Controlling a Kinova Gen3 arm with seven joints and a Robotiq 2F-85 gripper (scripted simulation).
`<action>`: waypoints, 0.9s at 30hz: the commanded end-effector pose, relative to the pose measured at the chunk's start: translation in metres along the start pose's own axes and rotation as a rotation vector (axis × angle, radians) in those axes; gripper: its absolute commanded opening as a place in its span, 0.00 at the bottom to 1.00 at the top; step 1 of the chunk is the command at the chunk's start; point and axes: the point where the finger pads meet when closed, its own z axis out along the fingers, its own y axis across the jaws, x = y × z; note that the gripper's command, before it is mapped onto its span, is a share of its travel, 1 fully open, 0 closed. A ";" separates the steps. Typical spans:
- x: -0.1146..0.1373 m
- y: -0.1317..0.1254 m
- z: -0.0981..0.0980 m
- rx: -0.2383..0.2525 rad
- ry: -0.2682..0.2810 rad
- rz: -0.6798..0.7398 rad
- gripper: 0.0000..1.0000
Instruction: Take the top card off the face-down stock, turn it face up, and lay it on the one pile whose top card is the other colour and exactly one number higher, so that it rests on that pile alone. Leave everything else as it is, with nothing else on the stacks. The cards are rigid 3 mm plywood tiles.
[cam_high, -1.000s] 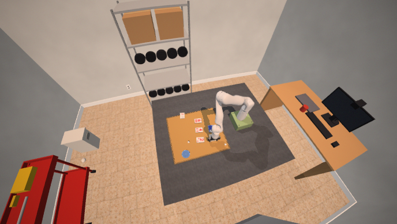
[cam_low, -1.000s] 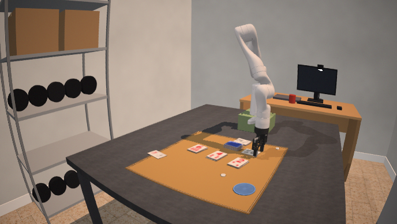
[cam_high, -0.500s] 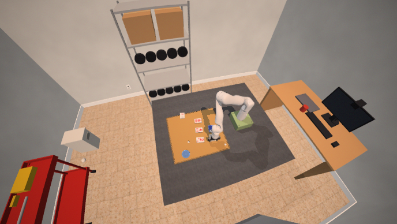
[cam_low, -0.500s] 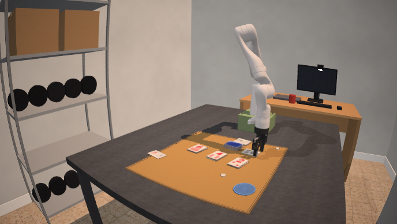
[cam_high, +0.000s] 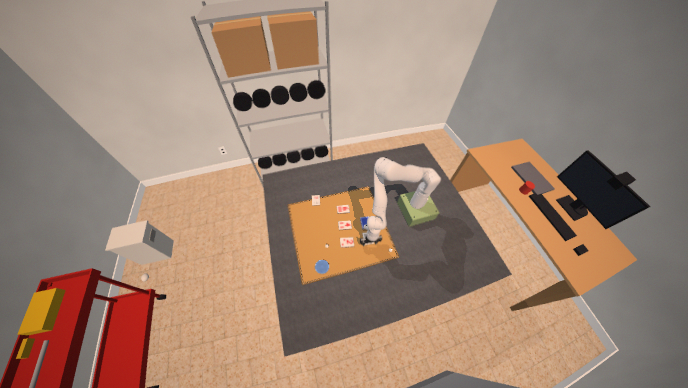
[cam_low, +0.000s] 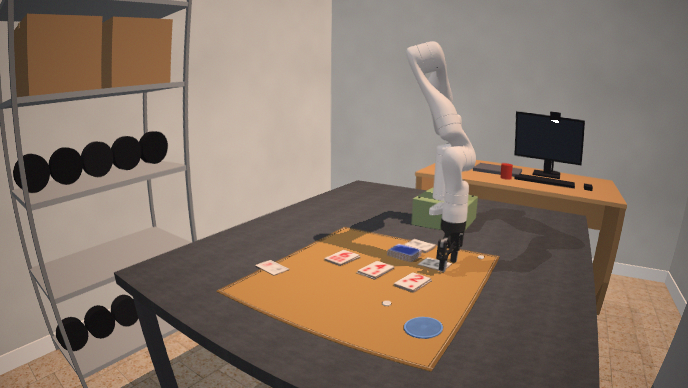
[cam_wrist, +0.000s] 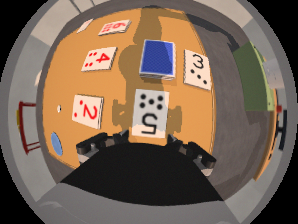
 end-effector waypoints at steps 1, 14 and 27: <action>0.000 -0.001 -0.001 0.002 -0.001 0.000 0.85; 0.000 -0.001 -0.001 0.002 -0.001 0.000 0.85; 0.000 -0.001 -0.030 0.002 -0.001 0.000 0.85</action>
